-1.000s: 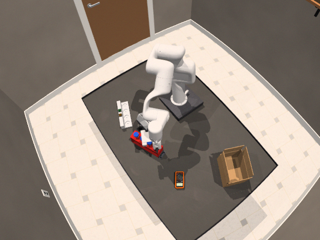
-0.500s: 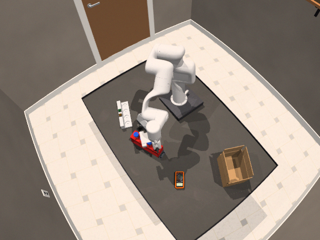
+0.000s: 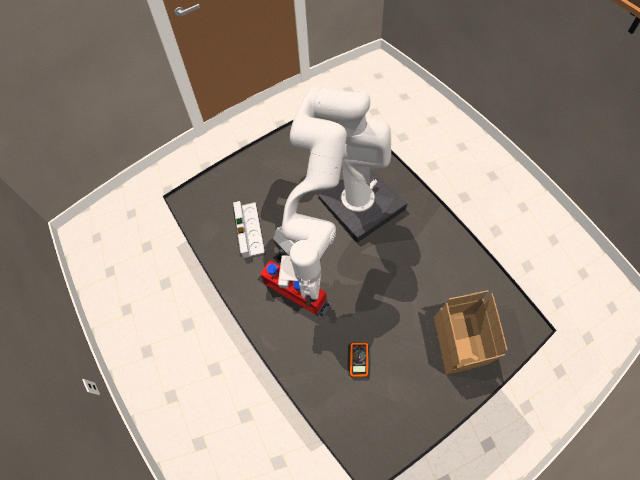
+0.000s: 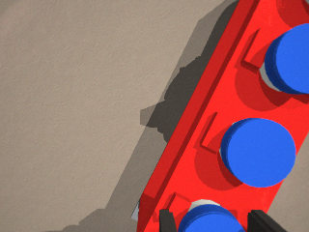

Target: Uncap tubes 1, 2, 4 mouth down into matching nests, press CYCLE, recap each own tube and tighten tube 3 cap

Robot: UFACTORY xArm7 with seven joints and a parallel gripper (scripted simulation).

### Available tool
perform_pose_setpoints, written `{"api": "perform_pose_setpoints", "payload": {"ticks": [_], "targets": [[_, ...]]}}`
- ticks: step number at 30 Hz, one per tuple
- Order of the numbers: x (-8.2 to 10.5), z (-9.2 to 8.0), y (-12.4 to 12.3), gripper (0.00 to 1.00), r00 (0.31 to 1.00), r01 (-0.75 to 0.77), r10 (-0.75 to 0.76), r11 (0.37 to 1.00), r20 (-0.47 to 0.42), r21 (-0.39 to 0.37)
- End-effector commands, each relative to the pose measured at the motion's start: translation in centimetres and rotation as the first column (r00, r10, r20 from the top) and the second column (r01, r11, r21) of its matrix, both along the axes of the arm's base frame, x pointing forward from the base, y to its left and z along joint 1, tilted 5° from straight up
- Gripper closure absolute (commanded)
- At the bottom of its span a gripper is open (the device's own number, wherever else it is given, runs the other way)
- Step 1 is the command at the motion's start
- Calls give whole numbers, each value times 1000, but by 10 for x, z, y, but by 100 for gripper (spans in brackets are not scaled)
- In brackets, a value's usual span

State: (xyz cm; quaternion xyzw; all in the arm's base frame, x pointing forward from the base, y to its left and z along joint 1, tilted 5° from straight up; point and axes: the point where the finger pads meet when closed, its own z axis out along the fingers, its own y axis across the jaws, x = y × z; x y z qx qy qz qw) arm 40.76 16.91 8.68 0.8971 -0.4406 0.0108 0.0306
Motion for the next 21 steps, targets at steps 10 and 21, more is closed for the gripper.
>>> {"api": "perform_pose_setpoints", "payload": {"ticks": [10,21], "targets": [[1,2,1,54,796,602,-601,798,62,4],[1,2,1,54,455,888,-887,459,82,34]]}}
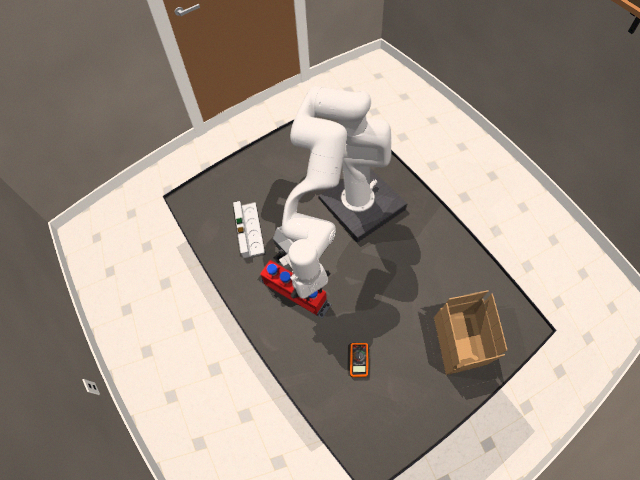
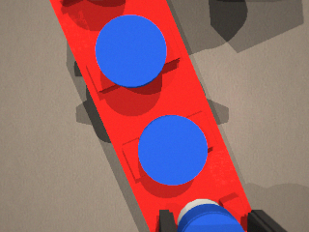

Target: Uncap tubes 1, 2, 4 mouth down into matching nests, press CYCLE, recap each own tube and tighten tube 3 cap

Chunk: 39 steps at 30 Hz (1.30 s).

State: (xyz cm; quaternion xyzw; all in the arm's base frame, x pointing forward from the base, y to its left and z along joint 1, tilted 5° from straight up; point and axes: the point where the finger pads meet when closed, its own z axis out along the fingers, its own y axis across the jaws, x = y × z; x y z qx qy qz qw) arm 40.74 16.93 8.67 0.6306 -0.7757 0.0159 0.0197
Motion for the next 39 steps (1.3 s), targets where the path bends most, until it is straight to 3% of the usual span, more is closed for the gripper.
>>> {"api": "perform_pose_setpoints", "payload": {"ticks": [1,5,12,13,27,32,36,39], "targets": [[2,2,1,54,962,272,-271,962,39,-26],[2,2,1,54,930,366,-364,930,48,-25],[1,2,1,54,930,366,-364,930,48,-25],[1,2,1,100,930,366,-364,930,48,-25],[1,2,1,100,930,366,-364,930,48,-25],[1,2,1,100,992,124,-123,992,29,-32],[1,2,1,100,997,-72,73,997,12,-34],[1,2,1,100,992,-125,125,992,8,-34]]}}
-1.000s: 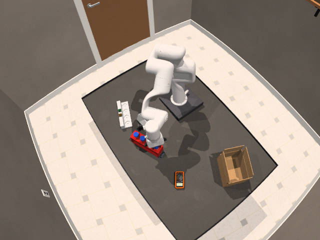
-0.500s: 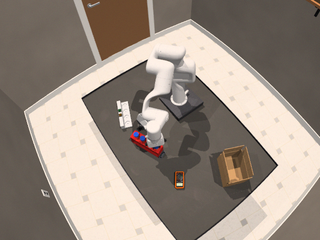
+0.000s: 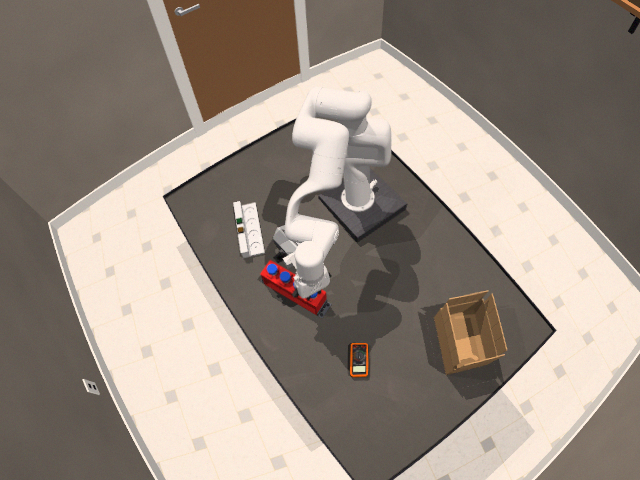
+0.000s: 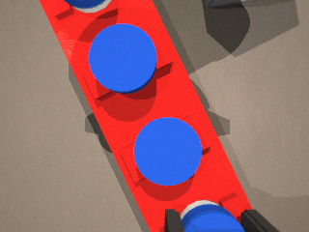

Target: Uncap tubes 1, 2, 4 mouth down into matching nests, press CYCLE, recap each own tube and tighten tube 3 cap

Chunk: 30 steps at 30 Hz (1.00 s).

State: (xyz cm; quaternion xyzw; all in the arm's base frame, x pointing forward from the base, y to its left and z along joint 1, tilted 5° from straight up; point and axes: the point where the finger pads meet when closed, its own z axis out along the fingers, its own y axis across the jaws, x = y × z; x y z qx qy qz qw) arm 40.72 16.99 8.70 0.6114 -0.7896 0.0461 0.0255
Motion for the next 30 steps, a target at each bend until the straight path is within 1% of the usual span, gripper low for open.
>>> {"api": "perform_pose_setpoints", "payload": {"ticks": [1,4,8,14,16,17,20,25,26,30], "targets": [[2,2,0,100,975,-219,220,975,-27,21],[2,2,0,100,931,-362,362,932,-39,24],[2,2,0,100,857,-512,512,859,-52,27],[2,2,0,100,700,-710,711,703,-70,37],[2,2,0,100,700,-710,711,703,-70,37],[2,2,0,100,648,-758,758,651,-74,44],[2,2,0,100,526,-846,846,531,-83,53],[2,3,0,100,341,-935,935,348,-92,65],[2,3,0,100,321,-942,942,328,-92,69],[2,2,0,100,321,-942,942,328,-92,69]]}}
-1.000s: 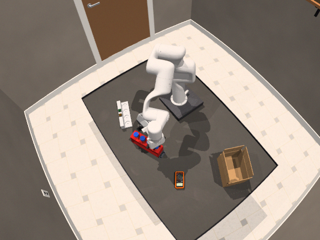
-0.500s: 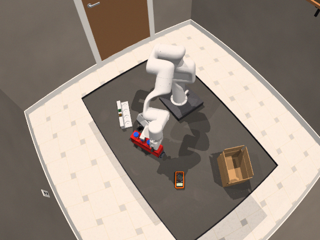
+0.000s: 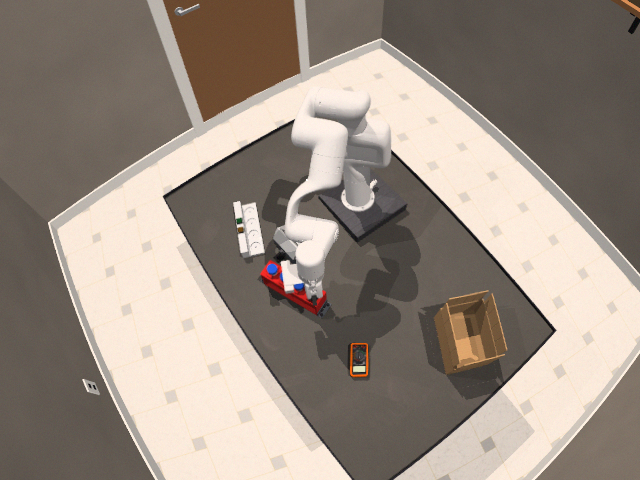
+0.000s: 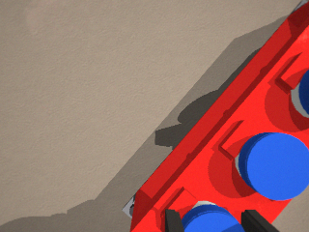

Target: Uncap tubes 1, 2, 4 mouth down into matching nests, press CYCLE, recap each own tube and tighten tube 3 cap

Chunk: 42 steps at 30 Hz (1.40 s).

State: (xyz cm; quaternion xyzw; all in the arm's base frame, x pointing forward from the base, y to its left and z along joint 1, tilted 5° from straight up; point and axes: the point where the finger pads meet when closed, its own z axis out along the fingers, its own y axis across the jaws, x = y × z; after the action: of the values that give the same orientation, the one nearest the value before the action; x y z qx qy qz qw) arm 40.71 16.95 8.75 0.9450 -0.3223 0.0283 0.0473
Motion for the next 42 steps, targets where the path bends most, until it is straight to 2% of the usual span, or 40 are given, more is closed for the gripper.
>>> {"api": "perform_pose_setpoints", "payload": {"ticks": [1,6,7,17,18,20,23,25,30,35,37,38,39,42], "targets": [[2,2,1,100,997,-75,76,997,-22,24],[2,2,1,100,997,-75,76,997,-22,24],[2,2,1,54,997,-75,76,997,-22,24],[2,2,1,54,997,-75,76,997,-22,24],[2,2,1,54,1000,7,-7,1000,-15,25],[2,2,1,54,1000,7,-7,1000,-15,25],[2,2,1,54,967,253,-253,967,6,29],[2,2,1,54,949,313,-314,949,10,32],[2,2,1,54,862,506,-507,862,25,41],[2,2,1,54,736,675,-677,736,37,53],[2,2,1,54,736,675,-677,736,37,53],[2,2,1,54,661,747,-749,663,45,59],[2,2,1,54,619,782,-784,621,45,63],[2,2,1,54,527,845,-848,529,49,71]]}}
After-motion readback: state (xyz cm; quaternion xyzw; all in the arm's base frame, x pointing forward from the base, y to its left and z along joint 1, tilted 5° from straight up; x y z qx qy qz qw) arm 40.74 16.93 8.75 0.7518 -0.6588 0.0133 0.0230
